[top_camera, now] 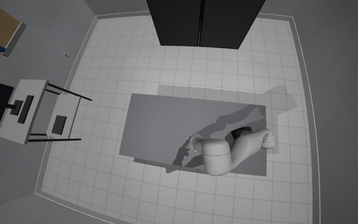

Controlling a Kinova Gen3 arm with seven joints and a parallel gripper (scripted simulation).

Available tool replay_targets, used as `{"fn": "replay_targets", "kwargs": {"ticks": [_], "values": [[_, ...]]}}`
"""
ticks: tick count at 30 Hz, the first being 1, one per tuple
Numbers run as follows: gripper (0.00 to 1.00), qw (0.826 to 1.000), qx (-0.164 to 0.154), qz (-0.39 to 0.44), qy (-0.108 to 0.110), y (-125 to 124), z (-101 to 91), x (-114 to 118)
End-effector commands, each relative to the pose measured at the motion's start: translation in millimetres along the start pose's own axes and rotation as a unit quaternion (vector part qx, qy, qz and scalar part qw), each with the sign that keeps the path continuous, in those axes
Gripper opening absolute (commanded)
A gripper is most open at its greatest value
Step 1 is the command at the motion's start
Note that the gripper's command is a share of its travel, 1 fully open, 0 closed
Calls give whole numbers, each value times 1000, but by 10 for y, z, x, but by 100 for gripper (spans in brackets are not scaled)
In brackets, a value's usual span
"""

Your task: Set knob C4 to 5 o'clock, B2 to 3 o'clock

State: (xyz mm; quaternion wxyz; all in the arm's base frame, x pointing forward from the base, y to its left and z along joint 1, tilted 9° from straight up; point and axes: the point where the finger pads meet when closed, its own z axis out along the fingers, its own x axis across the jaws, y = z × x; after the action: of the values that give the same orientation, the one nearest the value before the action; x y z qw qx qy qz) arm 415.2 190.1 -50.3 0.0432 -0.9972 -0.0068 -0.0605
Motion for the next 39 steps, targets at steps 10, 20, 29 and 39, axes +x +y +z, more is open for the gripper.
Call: {"fn": "replay_targets", "kwargs": {"ticks": [10,20,29,39], "values": [[30,996,0,92,1,-3,-6,5],[30,986,0,168,1,-3,-6,5],[30,969,0,245,1,-3,-6,5],[30,944,0,330,1,-3,-6,5]]}}
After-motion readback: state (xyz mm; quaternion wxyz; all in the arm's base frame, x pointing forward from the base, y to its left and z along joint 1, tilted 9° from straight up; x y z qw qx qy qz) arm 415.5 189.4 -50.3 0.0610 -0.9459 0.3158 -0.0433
